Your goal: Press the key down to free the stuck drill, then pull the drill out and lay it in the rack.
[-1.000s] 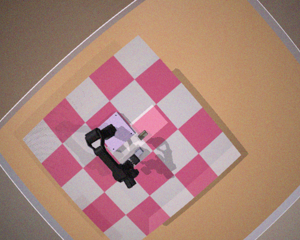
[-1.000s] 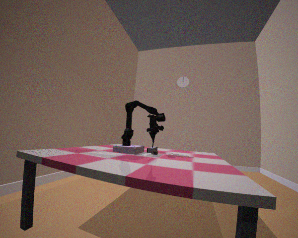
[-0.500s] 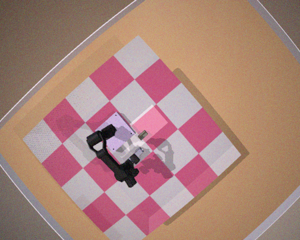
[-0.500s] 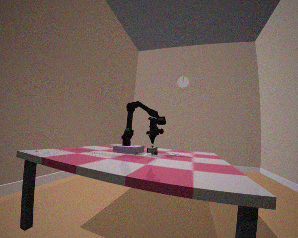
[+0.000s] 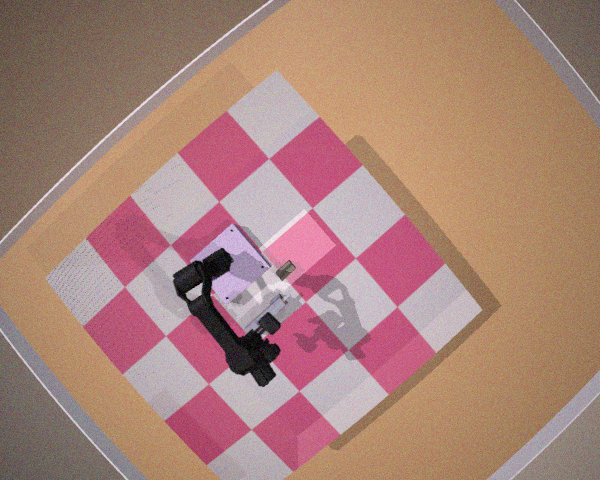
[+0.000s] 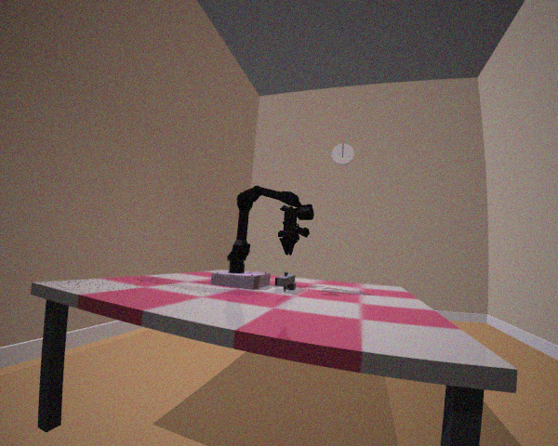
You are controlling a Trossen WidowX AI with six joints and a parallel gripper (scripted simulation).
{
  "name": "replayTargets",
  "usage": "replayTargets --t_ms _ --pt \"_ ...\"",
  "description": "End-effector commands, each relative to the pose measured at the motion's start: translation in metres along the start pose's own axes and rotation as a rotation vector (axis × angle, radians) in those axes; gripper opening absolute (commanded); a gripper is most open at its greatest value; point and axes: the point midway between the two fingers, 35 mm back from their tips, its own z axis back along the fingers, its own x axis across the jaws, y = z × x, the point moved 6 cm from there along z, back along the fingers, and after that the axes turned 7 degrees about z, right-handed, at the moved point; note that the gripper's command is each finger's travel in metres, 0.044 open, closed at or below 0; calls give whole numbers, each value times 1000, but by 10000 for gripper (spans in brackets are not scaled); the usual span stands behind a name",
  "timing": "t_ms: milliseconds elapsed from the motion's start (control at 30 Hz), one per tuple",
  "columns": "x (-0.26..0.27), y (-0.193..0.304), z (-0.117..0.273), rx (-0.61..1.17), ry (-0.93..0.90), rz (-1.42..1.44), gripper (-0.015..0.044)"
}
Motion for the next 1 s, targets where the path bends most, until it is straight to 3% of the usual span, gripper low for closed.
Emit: replayTargets --t_ms 0,200,367,967 --pt "30 -14 -20 -6 -11 284 440" --pt "112 -27 -67 -10 -19 1054 440" --pt "158 -19 -94 1 -24 1501 440" --pt "161 -19 -96 2 -25 1528 440"
